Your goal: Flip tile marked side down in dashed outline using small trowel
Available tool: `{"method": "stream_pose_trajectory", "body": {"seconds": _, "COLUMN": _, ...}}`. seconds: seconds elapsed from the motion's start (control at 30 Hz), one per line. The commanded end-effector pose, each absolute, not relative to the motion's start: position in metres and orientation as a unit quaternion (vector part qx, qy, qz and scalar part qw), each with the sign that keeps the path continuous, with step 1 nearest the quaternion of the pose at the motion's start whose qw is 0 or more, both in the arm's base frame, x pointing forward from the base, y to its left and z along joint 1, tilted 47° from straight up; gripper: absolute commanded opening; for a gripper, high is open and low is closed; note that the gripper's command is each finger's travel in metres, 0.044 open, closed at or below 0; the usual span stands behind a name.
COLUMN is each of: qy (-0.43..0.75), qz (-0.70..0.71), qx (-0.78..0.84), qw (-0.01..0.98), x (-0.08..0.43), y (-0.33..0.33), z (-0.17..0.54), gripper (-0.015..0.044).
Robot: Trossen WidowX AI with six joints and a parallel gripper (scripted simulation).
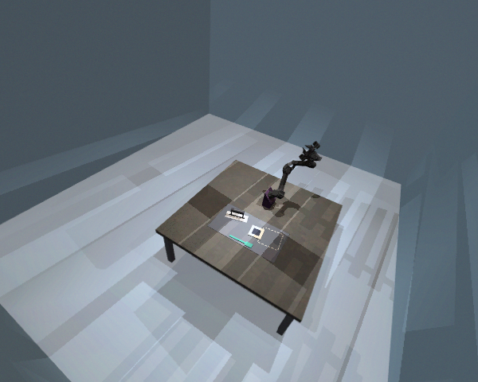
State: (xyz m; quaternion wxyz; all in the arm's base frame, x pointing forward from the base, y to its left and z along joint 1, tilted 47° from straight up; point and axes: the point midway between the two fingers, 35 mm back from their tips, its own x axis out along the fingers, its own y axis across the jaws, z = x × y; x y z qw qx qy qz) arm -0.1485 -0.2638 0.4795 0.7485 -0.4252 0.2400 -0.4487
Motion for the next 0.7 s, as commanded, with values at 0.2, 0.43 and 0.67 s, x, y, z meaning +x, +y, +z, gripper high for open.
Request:
{"method": "stream_pose_trajectory", "body": {"seconds": 0.2, "qy": 0.240, "qz": -0.449, "qx": -0.425, "qw": 0.749, "x": -0.1485, "y": -0.2638, "z": 0.4795, "gripper": 0.0000}}
{"method": "stream_pose_trajectory", "body": {"seconds": 0.43, "qy": 0.240, "qz": -0.449, "qx": -0.425, "qw": 0.749, "x": -0.1485, "y": -0.2638, "z": 0.4795, "gripper": 0.0000}}
{"method": "stream_pose_trajectory", "body": {"seconds": 0.67, "qy": 0.240, "qz": -0.449, "qx": -0.425, "qw": 0.749, "x": -0.1485, "y": -0.2638, "z": 0.4795, "gripper": 0.0053}}
